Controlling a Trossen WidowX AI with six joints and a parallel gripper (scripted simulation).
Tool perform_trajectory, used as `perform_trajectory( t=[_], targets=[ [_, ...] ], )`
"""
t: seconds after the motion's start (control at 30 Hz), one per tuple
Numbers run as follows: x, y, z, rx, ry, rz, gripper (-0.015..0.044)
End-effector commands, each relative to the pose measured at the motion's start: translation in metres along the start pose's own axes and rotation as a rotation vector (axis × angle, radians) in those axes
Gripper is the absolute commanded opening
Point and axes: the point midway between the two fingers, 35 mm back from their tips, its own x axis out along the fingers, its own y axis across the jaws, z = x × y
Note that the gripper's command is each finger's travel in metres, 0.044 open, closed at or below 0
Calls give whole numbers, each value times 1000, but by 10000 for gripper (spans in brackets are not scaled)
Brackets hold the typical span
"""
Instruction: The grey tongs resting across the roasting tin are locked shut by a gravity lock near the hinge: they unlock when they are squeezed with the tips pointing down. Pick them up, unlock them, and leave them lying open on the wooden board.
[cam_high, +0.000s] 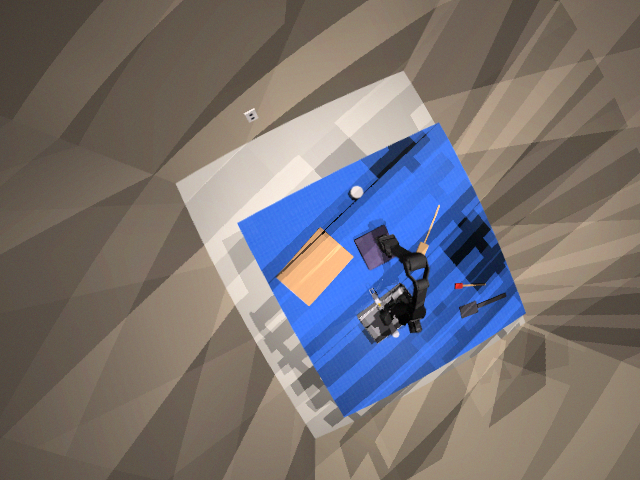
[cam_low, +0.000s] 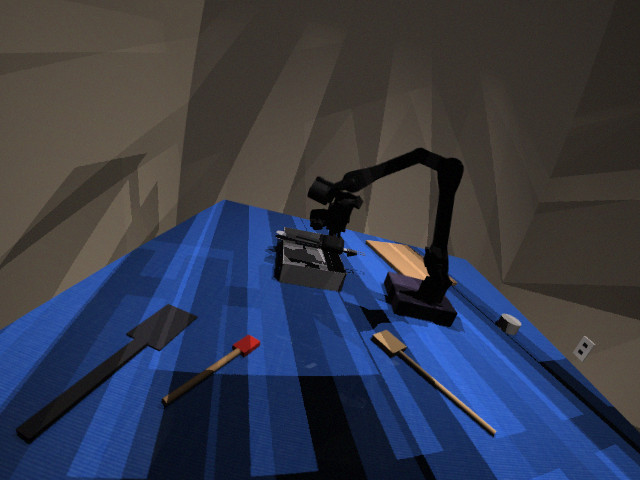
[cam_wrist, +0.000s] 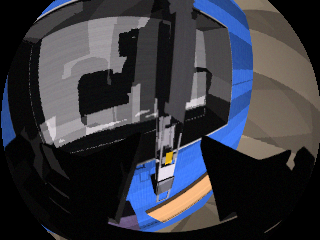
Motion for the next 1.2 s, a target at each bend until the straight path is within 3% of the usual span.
perform_trajectory(
  t=[0.0, 1.0, 1.17],
  targets=[
    [9, 1, 0, -5, 4, 1, 260],
    [52, 0, -3, -6, 4, -2, 260],
    [49, -1, -3, -1, 5, -8, 129]
  ],
)
